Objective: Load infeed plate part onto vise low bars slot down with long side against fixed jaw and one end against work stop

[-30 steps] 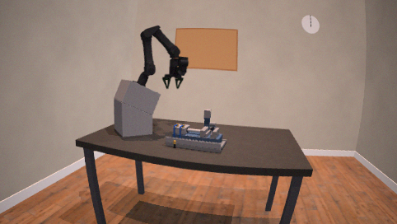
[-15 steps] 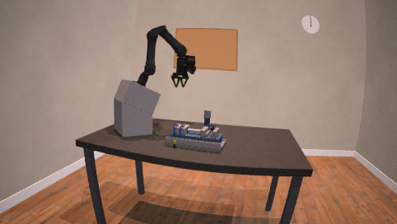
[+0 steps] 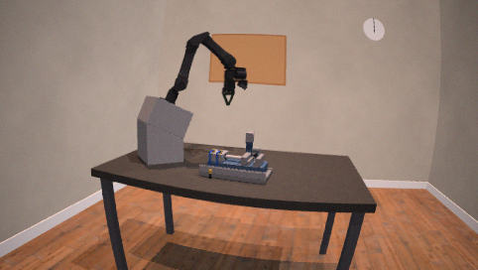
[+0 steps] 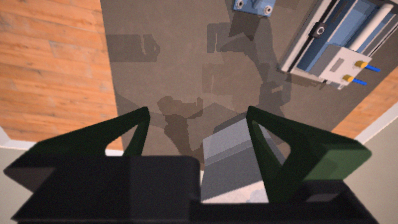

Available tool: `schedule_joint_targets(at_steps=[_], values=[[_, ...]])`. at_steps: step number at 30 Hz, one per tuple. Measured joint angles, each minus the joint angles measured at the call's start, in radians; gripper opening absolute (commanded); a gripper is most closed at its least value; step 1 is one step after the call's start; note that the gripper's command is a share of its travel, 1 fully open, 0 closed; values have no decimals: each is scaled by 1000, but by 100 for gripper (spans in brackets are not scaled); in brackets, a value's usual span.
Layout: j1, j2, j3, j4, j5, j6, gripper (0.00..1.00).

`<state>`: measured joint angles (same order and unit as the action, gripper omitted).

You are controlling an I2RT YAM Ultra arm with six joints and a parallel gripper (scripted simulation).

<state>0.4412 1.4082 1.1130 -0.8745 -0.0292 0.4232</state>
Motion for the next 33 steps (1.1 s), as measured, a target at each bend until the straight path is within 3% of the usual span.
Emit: schedule_joint_targets(at_steps=[33], values=[[-105, 513, 596, -74, -62, -1089, 100]])
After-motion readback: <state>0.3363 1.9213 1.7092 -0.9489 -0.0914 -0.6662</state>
